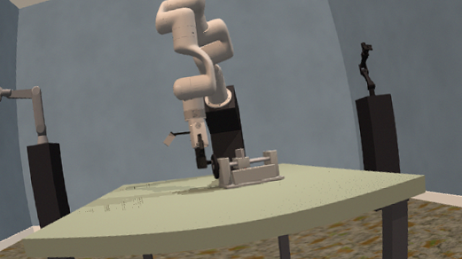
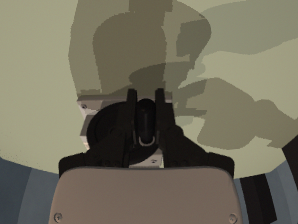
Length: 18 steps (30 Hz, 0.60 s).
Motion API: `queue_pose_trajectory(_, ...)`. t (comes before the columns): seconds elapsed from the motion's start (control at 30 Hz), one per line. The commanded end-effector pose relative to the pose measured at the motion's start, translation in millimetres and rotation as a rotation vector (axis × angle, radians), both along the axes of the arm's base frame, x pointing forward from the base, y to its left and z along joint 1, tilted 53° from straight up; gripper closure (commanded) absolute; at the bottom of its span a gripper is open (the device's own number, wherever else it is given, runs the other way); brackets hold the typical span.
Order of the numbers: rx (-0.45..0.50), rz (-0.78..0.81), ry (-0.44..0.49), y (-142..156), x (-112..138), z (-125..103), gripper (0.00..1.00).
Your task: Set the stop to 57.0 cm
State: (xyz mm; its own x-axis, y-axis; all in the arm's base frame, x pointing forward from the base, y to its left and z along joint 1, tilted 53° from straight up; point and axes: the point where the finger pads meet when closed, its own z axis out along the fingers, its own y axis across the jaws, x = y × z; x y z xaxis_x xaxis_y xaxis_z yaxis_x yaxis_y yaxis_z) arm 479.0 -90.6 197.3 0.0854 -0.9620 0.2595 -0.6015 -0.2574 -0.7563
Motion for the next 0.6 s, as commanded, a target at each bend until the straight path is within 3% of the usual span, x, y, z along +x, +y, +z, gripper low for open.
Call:
queue_pose_trajectory(0.0,0.0,0.0,-0.002,0,0,1,0.94)
queue_pose_trajectory(0.57,0.0,0.0,-0.002,4,0,16,0.94)
